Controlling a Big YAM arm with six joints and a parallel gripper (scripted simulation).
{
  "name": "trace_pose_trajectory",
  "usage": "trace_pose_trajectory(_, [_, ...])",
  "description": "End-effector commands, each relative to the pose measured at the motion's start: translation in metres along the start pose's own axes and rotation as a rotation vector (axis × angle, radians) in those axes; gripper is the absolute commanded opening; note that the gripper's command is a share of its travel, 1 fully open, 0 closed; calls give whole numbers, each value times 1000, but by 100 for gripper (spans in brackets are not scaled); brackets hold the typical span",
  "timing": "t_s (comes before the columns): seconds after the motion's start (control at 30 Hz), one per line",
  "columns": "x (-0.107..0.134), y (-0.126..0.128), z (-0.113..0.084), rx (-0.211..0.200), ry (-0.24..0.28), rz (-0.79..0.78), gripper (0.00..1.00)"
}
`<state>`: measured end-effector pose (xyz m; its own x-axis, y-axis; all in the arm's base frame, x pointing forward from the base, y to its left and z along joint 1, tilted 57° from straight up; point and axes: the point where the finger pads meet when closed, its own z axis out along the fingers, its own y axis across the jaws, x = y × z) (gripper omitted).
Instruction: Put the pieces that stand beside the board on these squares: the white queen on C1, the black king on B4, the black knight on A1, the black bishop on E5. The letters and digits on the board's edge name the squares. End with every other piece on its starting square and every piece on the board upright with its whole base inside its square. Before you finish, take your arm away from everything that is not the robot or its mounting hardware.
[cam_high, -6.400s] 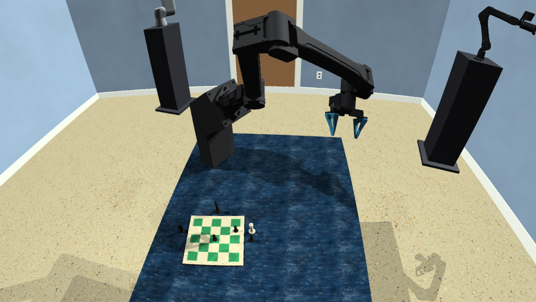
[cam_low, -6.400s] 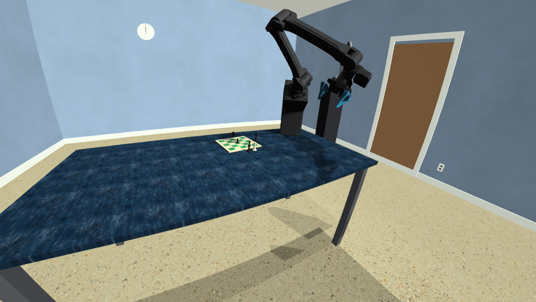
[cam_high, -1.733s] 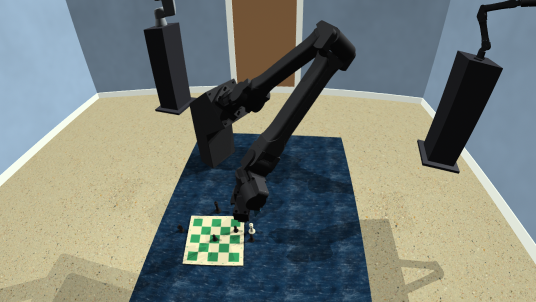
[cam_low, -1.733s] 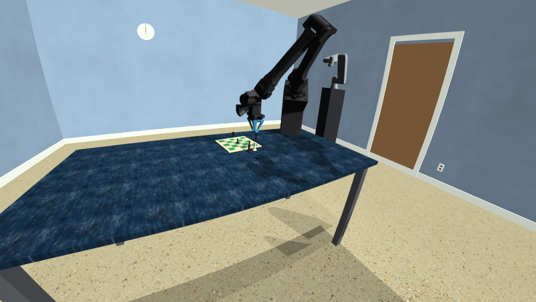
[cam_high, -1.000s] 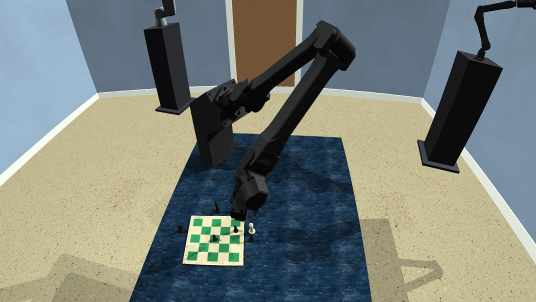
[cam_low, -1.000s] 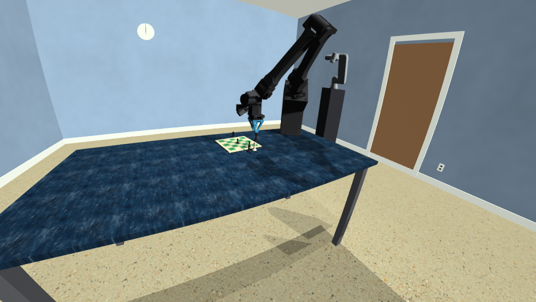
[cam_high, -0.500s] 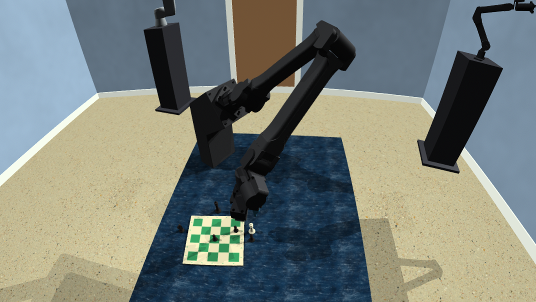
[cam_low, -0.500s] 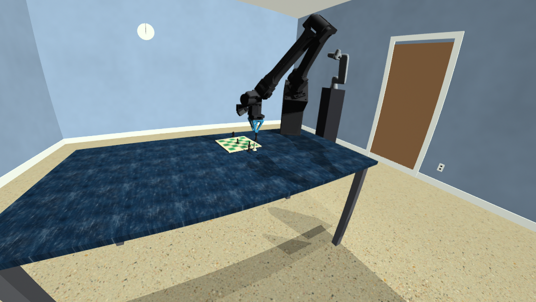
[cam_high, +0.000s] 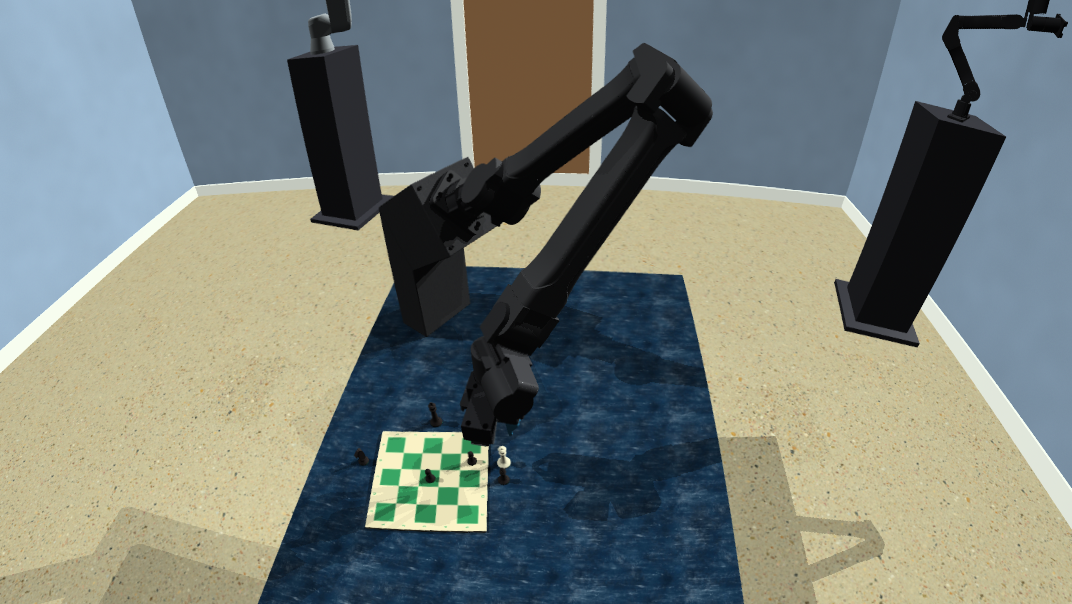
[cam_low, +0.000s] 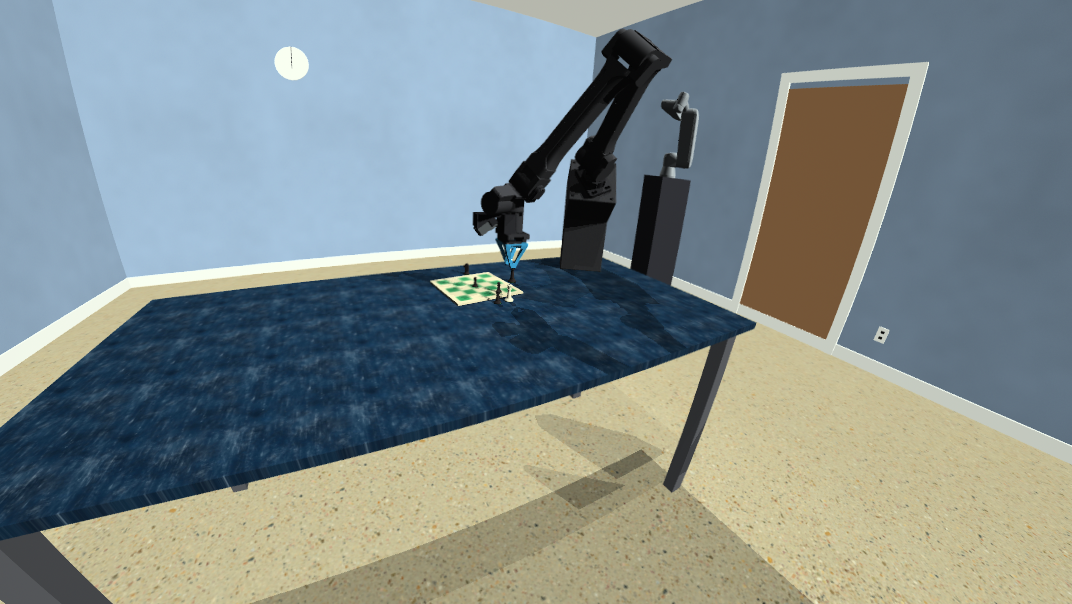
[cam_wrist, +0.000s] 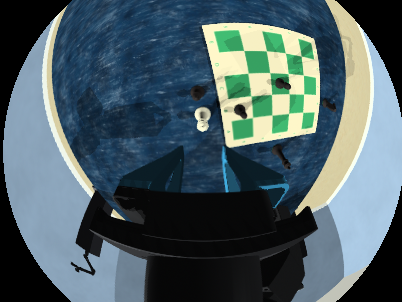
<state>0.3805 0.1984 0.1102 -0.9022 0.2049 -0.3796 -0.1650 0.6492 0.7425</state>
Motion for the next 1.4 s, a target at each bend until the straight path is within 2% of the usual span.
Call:
trace_pose_trajectory(0.0, [-4, 4, 8, -8, -4, 7, 40])
trace_pose_trajectory(0.87, [-2, 3, 42, -7, -2, 11, 40])
trace_pose_trajectory(1.37, [-3, 4, 44, -8, -6, 12, 40])
